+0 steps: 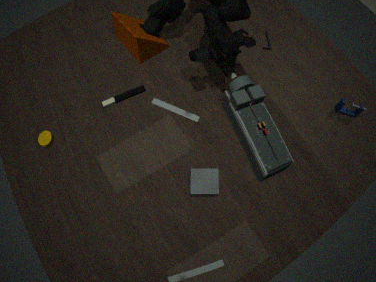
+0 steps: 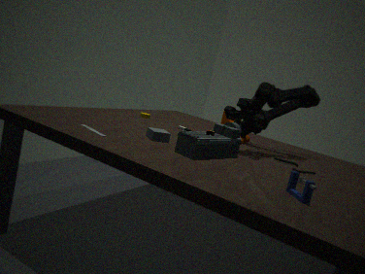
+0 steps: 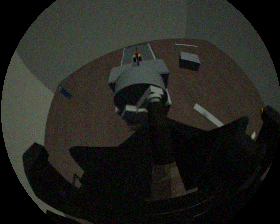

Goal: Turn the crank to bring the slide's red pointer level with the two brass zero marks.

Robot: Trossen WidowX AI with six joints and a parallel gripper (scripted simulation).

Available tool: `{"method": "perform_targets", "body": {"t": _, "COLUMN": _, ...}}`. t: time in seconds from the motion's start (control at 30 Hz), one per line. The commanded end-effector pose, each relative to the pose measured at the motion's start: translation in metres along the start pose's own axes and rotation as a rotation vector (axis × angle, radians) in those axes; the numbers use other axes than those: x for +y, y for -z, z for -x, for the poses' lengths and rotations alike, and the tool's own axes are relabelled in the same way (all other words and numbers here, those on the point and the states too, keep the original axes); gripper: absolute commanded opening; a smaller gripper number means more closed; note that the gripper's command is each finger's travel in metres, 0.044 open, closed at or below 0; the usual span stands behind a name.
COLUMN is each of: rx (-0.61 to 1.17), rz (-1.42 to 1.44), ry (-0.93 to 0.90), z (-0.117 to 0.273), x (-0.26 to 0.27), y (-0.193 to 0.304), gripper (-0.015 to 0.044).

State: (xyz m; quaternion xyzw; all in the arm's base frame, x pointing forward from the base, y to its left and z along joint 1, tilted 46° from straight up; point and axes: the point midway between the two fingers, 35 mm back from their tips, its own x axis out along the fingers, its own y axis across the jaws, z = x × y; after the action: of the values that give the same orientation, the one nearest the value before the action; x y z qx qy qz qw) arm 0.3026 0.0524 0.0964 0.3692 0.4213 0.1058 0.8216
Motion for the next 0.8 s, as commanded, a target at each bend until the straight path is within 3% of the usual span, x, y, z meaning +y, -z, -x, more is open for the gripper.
{"method": "perform_targets", "body": {"t": 0.0, "rx": 0.005, "rz": -0.009, "ry": 0.021, "z": -0.0036, "x": -0.0078, "y": 0.0037, "gripper": 0.0}}
{"method": "perform_targets", "body": {"t": 0.77, "rx": 0.005, "rz": -0.009, "ry": 0.021, "z": -0.0116, "x": -0.0137, "y": 0.0112, "gripper": 0.0}}
